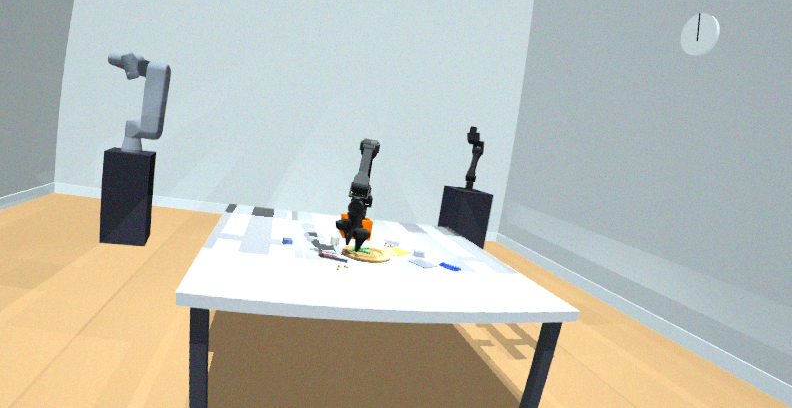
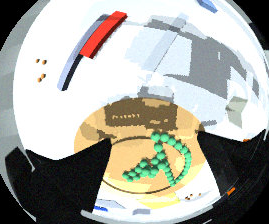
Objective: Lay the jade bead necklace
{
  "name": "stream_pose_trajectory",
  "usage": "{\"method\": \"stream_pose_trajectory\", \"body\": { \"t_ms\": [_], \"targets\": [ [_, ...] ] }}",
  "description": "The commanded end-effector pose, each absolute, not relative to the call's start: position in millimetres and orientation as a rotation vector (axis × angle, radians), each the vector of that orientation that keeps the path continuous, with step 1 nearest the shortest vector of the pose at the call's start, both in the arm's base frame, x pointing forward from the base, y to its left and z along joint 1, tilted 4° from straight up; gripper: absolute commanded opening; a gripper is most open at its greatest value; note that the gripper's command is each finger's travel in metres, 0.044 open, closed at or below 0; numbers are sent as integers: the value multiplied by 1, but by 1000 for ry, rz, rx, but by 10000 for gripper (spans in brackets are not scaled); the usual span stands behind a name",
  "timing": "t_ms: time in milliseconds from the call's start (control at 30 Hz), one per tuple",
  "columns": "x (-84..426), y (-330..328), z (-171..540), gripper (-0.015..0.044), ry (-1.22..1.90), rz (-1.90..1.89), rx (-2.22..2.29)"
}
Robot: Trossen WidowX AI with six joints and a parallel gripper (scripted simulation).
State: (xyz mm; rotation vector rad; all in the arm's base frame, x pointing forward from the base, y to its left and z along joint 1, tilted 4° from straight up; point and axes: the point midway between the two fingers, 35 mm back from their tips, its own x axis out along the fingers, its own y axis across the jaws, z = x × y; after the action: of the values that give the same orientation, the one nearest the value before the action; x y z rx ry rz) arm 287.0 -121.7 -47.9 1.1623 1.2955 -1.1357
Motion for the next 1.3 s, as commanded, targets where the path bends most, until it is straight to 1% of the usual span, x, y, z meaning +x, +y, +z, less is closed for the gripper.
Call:
{"method": "stream_pose_trajectory", "body": {
  "t_ms": [0,700,800,1100,1167,1267],
  "targets": [
    [287,-122,-47,440,1296,-1137,1156],
    [287,-122,-47,440,1296,-1137,1156],
    [284,-112,-42,361,1342,-1053,1077],
    [259,-52,-15,125,1539,-526,577],
    [255,-44,-12,120,1555,-451,505],
    [254,-43,-12,120,1557,-442,496]
  ]
}}
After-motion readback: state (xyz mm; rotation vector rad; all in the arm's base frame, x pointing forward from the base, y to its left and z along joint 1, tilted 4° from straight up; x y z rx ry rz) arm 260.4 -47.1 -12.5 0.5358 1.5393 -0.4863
